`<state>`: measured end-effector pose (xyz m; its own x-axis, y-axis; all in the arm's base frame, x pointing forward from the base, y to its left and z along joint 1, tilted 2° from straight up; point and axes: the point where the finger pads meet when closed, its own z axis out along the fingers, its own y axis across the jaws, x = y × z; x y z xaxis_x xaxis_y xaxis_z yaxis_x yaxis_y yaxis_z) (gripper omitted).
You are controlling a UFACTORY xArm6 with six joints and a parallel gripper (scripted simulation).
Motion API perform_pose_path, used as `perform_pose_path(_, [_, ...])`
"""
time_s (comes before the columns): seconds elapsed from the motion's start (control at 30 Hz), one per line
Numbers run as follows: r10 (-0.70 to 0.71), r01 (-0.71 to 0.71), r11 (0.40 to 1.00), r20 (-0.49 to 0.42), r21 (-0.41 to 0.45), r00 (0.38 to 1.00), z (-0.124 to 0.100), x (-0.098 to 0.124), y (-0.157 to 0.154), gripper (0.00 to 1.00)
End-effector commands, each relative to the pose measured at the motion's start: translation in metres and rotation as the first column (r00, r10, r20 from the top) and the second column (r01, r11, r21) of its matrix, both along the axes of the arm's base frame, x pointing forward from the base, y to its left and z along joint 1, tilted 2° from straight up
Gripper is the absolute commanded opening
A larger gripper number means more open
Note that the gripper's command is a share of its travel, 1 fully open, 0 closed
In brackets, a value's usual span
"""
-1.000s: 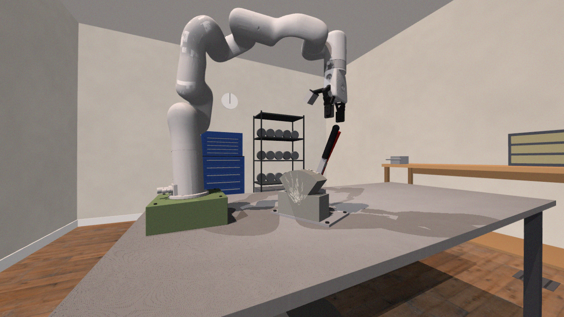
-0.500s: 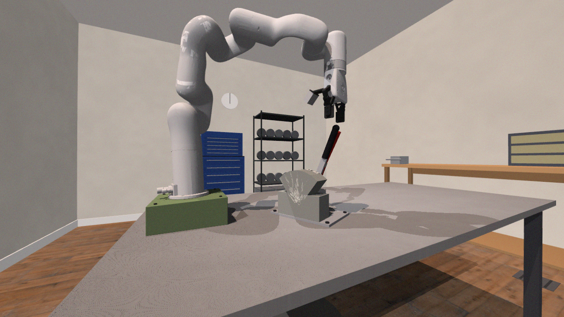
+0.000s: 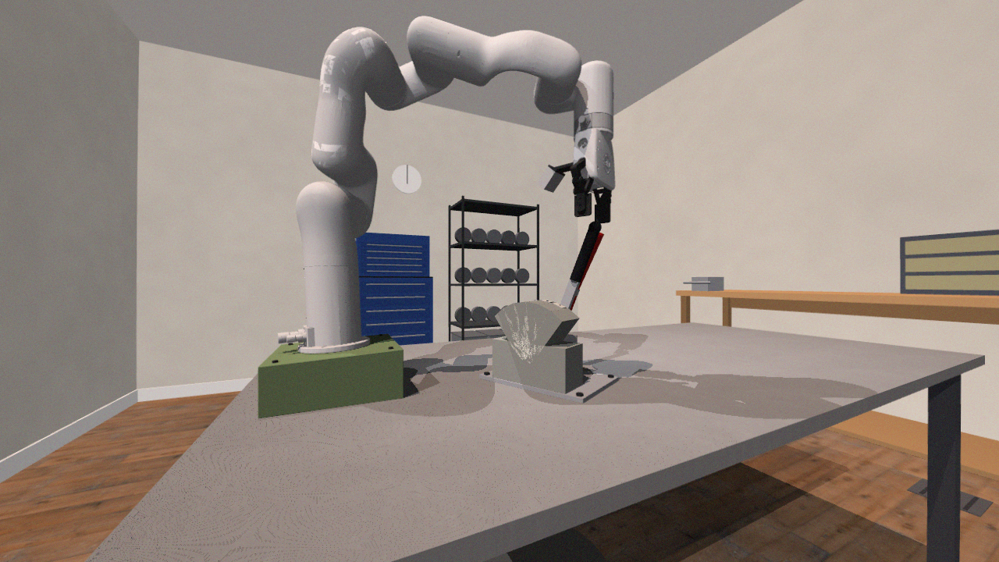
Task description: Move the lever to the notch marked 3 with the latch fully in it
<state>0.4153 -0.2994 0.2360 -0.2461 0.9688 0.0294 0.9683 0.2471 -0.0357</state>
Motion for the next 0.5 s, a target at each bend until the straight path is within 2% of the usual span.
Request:
perform_pose_path(0.0, [0.000,0.000,1.000,0.004,-0.003,1.000,-0.005,0.001,0.000,0.99])
perform_pose_path(0.47, [0.000,0.000,1.000,0.004,-0.003,1.000,-0.029,0.000,0.000,0.99])
